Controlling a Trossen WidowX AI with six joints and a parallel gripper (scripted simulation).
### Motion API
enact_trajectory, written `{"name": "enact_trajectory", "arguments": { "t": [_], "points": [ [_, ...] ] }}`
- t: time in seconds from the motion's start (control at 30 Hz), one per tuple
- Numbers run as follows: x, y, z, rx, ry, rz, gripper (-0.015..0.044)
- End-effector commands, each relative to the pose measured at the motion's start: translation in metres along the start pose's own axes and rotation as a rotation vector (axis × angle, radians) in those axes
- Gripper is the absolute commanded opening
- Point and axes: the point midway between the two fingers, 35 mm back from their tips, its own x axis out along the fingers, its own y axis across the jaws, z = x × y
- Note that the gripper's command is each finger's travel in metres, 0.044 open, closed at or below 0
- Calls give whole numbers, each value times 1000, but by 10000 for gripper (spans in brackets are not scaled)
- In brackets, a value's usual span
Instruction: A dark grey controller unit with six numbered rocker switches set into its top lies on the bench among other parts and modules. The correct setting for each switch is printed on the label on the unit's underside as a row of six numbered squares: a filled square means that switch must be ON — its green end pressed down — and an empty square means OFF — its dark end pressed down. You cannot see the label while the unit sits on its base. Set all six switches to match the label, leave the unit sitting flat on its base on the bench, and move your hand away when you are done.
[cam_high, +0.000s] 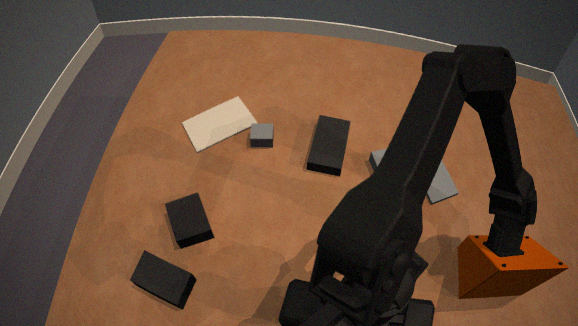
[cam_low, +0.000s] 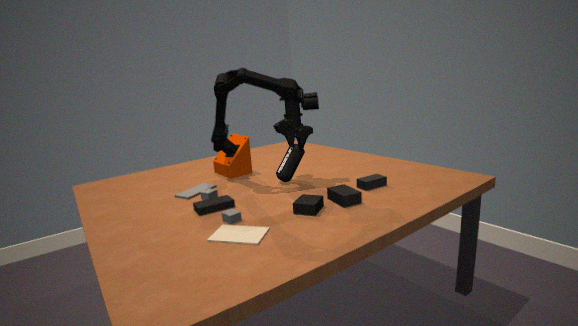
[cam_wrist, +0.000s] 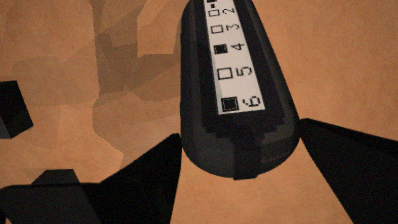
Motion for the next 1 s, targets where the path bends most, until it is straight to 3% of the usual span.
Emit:
{"name": "enact_trajectory", "arguments": {
  "t": [0.0, 0.97],
  "points": [
    [1, -1, 7, -9, -17, 1, 336],
    [-5, 0, 30, -9, -18, 0, 337]
  ]
}}
